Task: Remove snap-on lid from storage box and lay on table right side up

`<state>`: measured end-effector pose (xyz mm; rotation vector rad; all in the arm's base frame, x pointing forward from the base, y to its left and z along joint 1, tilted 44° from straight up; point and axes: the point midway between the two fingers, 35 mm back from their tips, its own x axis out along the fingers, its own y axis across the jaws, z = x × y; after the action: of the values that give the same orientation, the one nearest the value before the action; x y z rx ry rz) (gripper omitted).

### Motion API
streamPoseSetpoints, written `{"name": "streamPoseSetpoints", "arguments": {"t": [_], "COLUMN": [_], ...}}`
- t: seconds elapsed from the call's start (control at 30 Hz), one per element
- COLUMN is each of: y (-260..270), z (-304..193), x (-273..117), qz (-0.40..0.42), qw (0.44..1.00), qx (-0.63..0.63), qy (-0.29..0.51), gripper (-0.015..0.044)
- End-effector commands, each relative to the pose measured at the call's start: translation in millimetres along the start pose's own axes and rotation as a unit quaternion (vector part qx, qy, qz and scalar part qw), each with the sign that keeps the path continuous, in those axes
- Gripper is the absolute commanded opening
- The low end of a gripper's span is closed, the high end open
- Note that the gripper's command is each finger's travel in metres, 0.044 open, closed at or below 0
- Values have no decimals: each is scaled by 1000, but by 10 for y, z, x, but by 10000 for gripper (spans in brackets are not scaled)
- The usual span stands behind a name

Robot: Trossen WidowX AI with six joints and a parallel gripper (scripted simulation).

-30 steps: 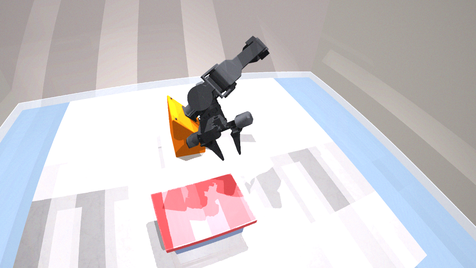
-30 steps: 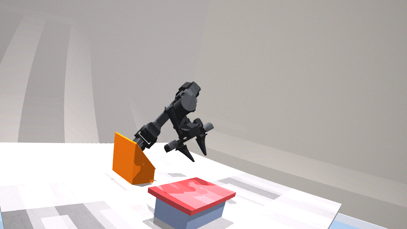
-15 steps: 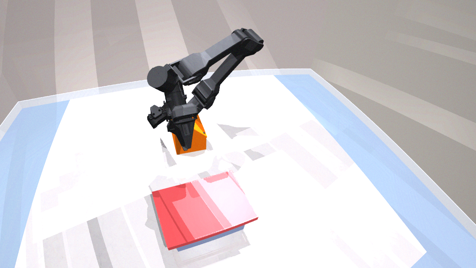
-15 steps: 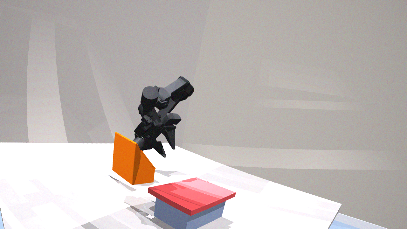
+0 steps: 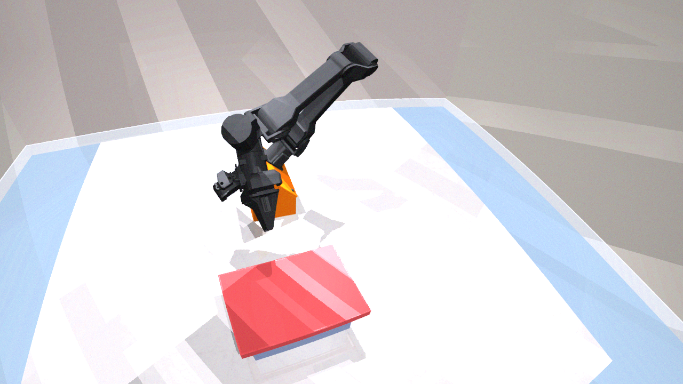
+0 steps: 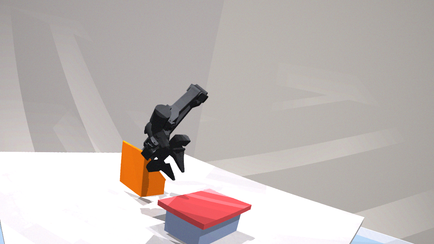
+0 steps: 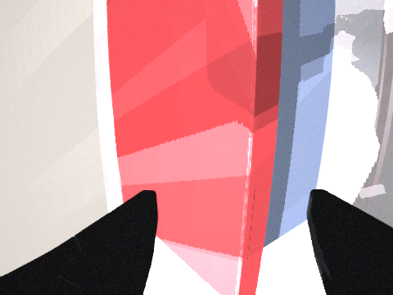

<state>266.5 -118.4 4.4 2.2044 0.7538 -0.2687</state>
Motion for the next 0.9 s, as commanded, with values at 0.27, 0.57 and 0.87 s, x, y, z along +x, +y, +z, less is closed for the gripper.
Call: {"name": "streamPoseSetpoints", "arguments": {"t": [0.27,0.57,0.87], "y": [-133,-132,-131], "z": [-8,12,17], "x": [136,282,429], "qz": [-6,-9,-10], "qw": [1000,1000,1000], "qx": [7,7,6], "qy": [-2,-4,-5], "gripper": [235,235,235]}}
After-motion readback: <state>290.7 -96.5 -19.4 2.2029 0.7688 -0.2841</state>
